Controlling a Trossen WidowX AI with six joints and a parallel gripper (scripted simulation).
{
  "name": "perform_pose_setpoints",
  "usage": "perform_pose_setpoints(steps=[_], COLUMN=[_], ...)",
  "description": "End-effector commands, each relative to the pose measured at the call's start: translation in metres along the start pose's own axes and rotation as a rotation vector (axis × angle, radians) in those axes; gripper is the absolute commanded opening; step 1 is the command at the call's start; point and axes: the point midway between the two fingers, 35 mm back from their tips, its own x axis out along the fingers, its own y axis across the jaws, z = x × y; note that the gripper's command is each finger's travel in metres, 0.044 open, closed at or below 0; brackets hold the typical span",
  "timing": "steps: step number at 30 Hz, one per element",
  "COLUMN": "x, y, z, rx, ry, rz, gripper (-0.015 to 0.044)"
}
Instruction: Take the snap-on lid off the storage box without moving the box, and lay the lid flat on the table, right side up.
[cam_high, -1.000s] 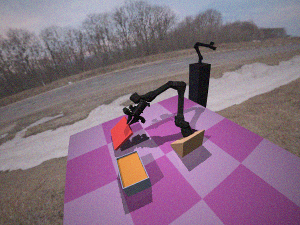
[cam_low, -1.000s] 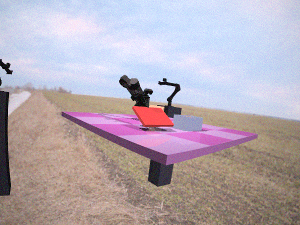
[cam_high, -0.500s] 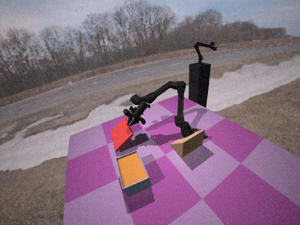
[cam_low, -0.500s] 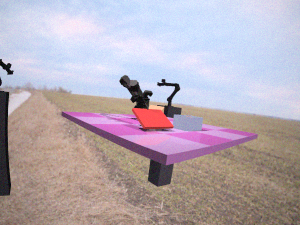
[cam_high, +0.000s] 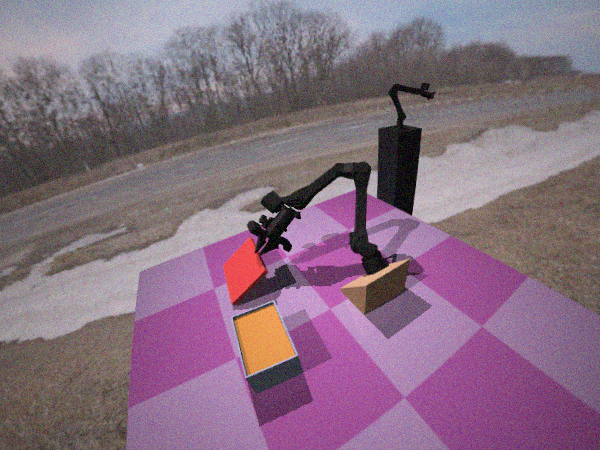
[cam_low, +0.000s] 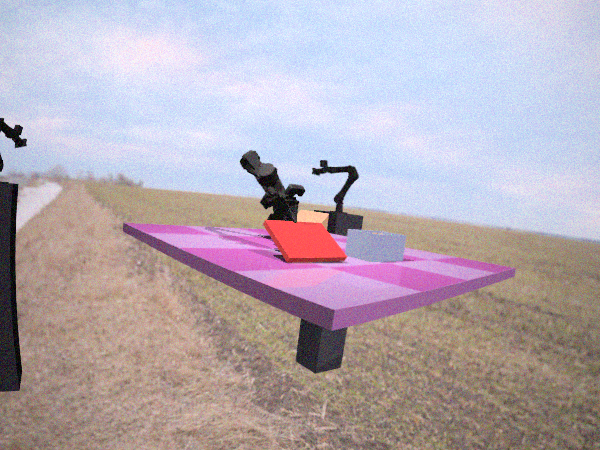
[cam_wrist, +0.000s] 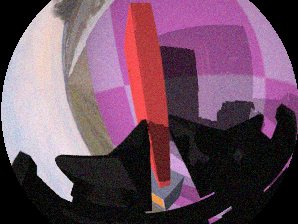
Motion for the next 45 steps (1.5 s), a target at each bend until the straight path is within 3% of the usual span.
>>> perform_pose_setpoints(steps=[1, 45], x=[0.002, 0.025], y=[0.0, -0.026], z=[-0.002, -0.002], rx=[-0.005, -0.007], ry=[0.007, 0.006], rz=[0.014, 0.014], gripper=[0.0, 0.0])
